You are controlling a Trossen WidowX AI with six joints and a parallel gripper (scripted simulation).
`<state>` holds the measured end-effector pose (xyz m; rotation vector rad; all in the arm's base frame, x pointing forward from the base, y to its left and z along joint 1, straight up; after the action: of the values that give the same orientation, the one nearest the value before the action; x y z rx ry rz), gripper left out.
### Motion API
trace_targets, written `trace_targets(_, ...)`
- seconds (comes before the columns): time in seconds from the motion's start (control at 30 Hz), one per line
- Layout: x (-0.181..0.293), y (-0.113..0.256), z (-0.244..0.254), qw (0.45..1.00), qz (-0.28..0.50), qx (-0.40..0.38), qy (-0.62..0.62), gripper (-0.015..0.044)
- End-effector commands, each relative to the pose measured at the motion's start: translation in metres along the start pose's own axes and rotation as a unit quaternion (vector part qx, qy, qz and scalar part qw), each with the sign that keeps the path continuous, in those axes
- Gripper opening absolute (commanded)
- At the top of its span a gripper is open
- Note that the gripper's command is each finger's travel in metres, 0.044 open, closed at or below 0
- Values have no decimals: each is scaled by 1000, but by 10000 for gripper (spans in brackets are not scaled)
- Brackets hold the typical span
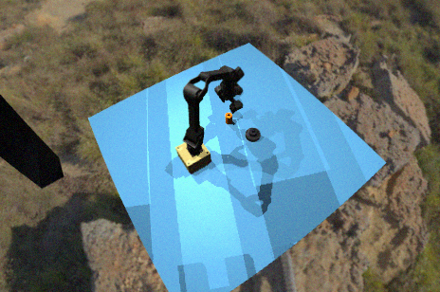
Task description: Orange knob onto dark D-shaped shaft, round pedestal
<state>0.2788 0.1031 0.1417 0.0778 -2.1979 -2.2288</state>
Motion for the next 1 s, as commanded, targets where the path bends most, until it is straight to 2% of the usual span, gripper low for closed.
trace_targets(0.0,0,0,0,1000,-1,2,-20,440)
trace_targets(0.07,0,-3,0,1000,-1,2,-20,440)
trace_targets(0.2,0,-33,0,1000,-1,2,-20,440)
trace_targets(0.97,-2,-66,0,1000,-1,2,-20,440)
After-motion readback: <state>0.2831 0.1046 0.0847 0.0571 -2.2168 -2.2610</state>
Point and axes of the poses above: the point midway between the two fingers, 35 mm back from their tips, its own y axis back along the fingers, its own z axis across the jaws, x = y × z, the point moved 6 cm from there along y, back along the fingers, and after that the axes turned 3 degrees about y, right-handed, at the moved point
